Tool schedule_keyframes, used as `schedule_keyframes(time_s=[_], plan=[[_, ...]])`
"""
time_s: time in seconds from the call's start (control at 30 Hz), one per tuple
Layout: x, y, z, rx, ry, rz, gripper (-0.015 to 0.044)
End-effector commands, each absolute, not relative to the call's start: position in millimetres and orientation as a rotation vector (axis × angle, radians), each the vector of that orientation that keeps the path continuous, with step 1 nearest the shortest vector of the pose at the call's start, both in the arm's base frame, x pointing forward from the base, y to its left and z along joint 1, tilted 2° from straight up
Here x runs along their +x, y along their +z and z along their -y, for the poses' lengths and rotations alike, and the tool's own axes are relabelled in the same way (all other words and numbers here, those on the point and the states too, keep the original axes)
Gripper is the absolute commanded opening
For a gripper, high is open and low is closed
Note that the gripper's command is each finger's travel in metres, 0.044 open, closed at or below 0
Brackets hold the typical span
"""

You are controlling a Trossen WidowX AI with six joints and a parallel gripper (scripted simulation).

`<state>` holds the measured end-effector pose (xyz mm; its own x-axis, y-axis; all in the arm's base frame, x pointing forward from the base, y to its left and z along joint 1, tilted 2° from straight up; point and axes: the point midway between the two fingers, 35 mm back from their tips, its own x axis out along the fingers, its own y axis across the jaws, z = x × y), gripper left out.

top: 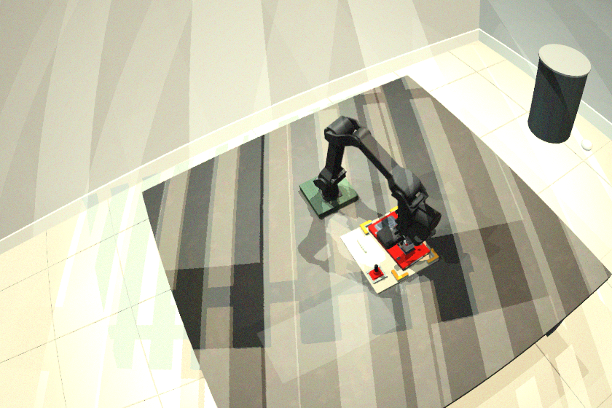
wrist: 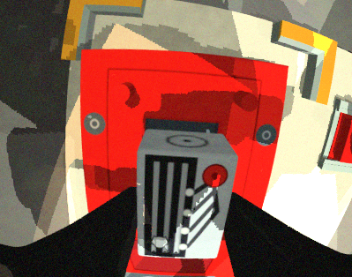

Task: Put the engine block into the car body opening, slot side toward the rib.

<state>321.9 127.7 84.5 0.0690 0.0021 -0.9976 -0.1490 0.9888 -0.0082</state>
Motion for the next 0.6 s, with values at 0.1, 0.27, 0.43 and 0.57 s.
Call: schedule_keyframes(time_s=[0.1,0.27,0.43,0.57], plan=[[321.9,81.9,-127.0,-0.123,0.111,-1.5,0.0159],[322.0,80.7,-127.2,-0.124,0.113,-1.5,0.0159],[322.1,79.5,-127.2,-0.125,0.114,-1.5,0.0159],[322.2,78.5,-127.2,-0.126,0.115,-1.499,0.0159]])
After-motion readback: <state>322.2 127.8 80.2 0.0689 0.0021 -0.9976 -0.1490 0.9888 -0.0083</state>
